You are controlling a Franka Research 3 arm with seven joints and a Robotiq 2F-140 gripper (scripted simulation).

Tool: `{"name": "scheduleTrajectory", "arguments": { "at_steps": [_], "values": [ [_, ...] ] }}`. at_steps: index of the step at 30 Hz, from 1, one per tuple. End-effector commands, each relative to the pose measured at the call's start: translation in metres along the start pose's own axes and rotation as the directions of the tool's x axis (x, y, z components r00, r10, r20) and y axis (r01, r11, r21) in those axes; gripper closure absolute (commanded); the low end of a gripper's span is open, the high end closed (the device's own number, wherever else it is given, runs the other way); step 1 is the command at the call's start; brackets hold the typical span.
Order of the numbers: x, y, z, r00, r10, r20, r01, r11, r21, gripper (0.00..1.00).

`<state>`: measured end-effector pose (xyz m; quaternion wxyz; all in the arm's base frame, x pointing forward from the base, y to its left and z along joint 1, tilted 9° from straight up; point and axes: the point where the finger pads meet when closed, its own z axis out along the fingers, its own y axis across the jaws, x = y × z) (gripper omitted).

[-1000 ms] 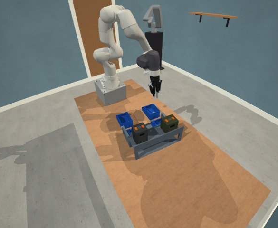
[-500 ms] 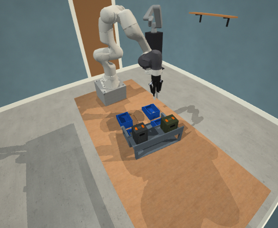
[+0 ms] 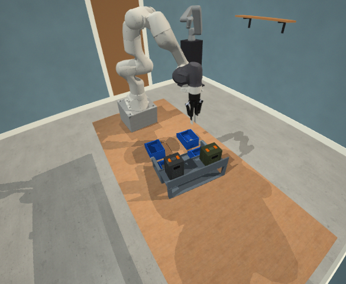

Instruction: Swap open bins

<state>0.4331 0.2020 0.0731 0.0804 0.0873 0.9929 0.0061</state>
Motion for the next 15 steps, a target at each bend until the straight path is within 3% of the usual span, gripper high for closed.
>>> {"name": "scheduleTrajectory", "arguments": {
  "at_steps": [1,15],
  "values": [
    [-0.0001,-0.0004,0.0002,1.0,0.032,0.0,-0.032,0.999,0.006,0.85],
    [-0.0002,-0.0003,0.0063,0.999,0.032,0.0,-0.032,0.999,0.005,0.85]
  ]
}}
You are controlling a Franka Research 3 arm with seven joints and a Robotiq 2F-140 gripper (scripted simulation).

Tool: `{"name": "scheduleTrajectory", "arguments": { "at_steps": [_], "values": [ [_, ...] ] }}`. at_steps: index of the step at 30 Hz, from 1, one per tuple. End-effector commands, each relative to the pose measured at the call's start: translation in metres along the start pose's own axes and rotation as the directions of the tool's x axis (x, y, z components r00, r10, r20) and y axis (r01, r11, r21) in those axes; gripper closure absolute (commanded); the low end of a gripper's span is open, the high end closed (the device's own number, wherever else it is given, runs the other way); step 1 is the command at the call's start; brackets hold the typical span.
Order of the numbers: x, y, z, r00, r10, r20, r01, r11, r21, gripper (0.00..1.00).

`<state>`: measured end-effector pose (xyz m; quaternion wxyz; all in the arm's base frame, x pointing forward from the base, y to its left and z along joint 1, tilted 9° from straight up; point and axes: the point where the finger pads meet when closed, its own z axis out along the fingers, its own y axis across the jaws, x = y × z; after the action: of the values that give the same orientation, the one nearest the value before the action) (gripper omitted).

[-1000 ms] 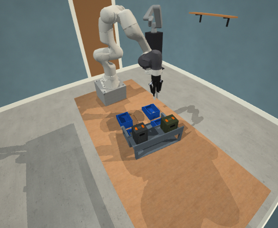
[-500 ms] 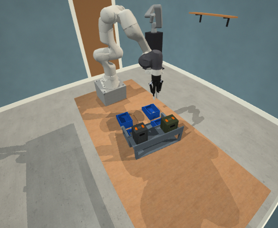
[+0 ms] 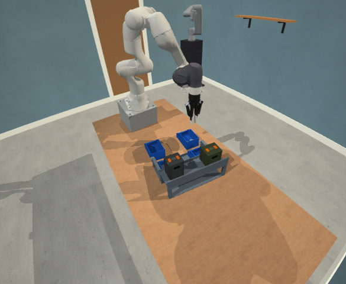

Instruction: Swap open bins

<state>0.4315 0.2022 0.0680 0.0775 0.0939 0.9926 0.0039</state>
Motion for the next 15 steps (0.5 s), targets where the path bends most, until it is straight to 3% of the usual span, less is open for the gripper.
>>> {"name": "scheduleTrajectory", "arguments": {
  "at_steps": [1,15],
  "values": [
    [-0.003,0.0,0.003,1.0,0.019,0.005,-0.019,1.0,0.0,0.85],
    [-0.003,0.0,0.024,1.0,0.019,0.005,-0.019,1.0,0.0,0.85]
  ]
}}
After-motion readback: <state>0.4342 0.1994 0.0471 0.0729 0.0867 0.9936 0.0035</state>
